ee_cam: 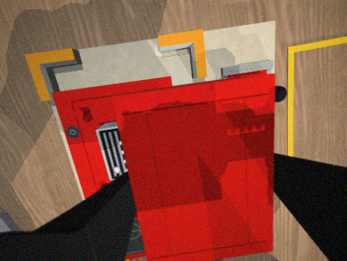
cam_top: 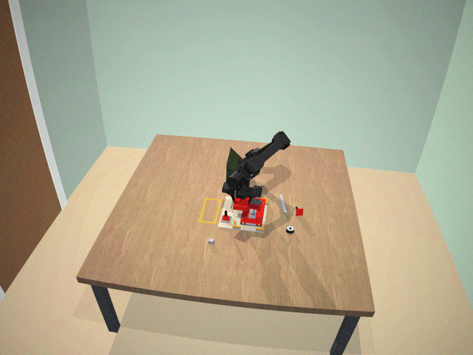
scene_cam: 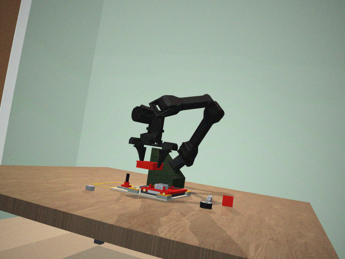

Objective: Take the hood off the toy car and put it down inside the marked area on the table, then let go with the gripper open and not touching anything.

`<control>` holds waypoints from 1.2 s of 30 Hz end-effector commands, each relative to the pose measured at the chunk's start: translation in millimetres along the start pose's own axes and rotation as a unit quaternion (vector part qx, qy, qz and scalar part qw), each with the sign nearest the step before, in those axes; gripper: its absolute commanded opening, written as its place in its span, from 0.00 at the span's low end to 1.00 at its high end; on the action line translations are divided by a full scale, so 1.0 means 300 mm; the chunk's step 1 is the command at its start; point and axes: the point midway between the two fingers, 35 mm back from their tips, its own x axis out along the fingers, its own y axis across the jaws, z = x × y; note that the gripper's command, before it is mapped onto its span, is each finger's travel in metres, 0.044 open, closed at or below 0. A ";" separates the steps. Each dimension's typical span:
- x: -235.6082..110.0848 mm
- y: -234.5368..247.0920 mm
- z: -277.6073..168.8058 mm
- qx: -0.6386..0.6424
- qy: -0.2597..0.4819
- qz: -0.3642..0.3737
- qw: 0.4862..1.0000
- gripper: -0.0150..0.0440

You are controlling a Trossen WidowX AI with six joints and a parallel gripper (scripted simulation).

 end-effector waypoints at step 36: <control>0.014 -0.552 -0.090 -0.011 -0.005 -0.004 1.000 0.25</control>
